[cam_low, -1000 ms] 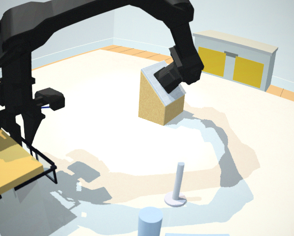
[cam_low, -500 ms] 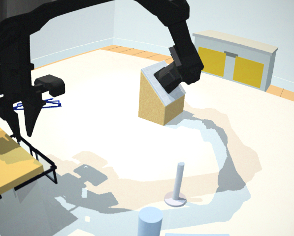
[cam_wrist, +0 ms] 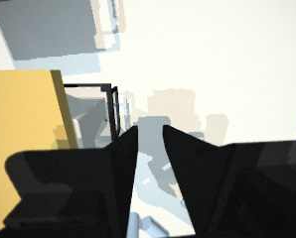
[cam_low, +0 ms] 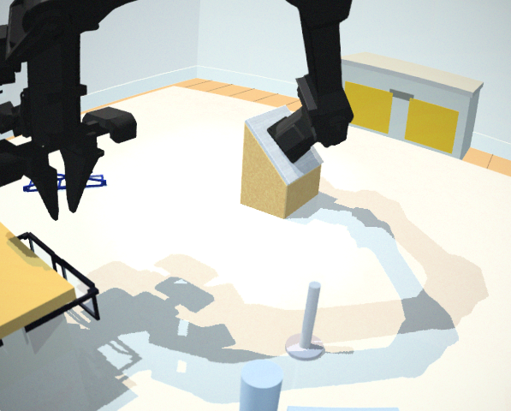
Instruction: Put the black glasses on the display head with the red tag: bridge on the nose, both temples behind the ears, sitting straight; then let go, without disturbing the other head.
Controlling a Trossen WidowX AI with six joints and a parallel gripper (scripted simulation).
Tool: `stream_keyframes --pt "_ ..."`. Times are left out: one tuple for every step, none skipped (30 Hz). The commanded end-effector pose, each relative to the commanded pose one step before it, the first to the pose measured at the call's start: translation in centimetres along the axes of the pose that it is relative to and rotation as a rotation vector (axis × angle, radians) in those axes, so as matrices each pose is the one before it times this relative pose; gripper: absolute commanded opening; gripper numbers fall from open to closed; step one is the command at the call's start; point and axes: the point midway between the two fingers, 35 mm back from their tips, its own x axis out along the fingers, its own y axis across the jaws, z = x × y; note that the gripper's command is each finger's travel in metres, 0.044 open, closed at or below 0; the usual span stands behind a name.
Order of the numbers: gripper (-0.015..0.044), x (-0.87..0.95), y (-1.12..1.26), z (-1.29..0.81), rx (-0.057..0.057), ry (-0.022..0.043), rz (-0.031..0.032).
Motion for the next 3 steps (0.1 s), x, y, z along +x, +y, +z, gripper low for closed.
stream_keyframes --pt "0.0108 -0.461 -1.552 0.057 0.0011 -0.00251 -0.00747" --pt "0.0108 -0.205 -0.441 0.002 0.0002 -0.00001 -0.00019" --pt "0.0108 -0.072 -0.16 0.0 0.0001 0.00001 -0.00007"
